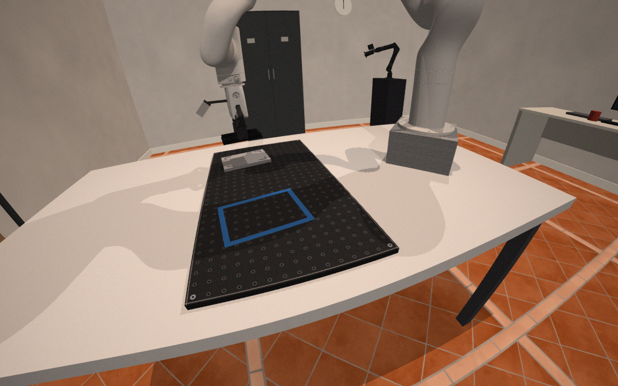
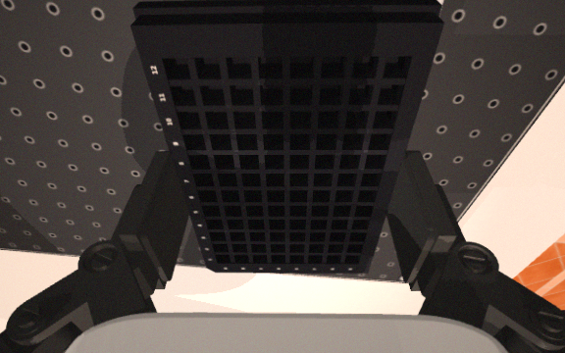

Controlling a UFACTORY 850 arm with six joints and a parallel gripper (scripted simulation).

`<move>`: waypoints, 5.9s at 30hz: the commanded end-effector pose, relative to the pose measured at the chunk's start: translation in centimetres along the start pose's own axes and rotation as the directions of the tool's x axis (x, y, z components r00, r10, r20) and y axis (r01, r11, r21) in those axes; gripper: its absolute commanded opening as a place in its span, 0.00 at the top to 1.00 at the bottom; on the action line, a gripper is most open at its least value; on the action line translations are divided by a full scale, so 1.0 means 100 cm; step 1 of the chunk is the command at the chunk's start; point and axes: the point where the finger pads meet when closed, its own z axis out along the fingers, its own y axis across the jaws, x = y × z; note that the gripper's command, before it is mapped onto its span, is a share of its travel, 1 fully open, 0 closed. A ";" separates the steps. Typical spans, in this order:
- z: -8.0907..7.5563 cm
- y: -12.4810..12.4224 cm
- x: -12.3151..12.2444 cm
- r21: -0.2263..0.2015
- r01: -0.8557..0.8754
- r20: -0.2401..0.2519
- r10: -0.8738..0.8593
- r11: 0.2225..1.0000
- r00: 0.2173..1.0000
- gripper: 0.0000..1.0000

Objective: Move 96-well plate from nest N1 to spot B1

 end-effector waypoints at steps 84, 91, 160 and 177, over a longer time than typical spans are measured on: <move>0.008 -0.253 0.020 0.000 0.000 -0.002 0.000 1.000 1.000 1.00; 0.009 -0.276 0.021 0.000 0.000 -0.002 0.000 1.000 1.000 1.00; 0.034 -0.322 0.025 0.000 0.000 -0.002 0.000 1.000 1.000 1.00; 0.059 -0.322 0.025 0.000 0.000 -0.002 0.000 1.000 1.000 1.00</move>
